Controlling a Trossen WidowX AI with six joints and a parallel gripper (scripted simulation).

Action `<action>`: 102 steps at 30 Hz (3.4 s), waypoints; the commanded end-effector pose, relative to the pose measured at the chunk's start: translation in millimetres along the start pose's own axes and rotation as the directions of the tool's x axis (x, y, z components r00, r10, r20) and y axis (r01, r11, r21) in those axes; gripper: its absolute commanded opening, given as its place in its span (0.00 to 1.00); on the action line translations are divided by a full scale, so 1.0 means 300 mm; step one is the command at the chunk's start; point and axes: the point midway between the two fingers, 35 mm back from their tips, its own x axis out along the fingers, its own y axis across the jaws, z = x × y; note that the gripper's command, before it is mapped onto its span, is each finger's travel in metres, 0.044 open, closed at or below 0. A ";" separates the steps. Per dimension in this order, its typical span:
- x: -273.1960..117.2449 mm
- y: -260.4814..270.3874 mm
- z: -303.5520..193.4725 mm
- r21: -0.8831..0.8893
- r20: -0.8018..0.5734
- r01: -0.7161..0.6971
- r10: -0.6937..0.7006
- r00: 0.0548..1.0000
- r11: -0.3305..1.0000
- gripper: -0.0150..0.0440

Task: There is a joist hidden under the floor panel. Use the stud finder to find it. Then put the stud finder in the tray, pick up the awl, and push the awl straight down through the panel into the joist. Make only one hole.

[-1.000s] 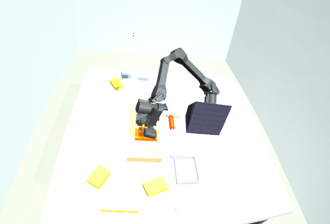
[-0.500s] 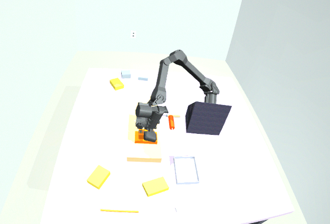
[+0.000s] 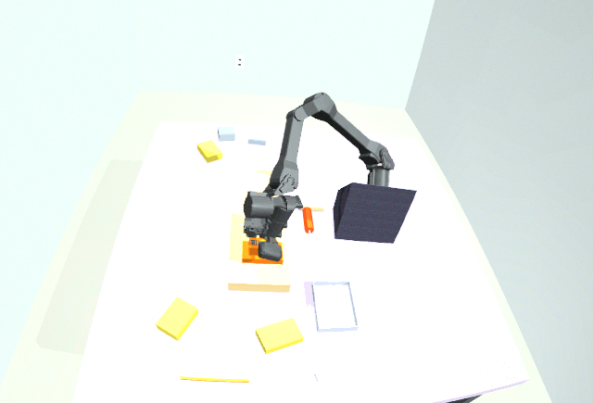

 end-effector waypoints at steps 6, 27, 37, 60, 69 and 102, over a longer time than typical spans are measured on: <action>0.000 0.048 0.002 0.003 0.000 -0.005 0.005 1.000 1.000 0.25; -0.003 0.144 0.004 0.004 0.000 -0.007 0.007 1.000 1.000 0.25; -0.004 0.150 0.002 0.001 0.001 -0.003 0.003 1.000 1.000 0.25; -0.001 0.087 0.003 0.004 0.000 -0.005 0.005 1.000 1.000 0.25; 0.000 0.046 0.002 0.003 0.000 -0.005 0.005 1.000 1.000 0.25; 0.003 -0.104 0.001 0.001 -0.001 -0.002 0.002 1.000 1.000 0.25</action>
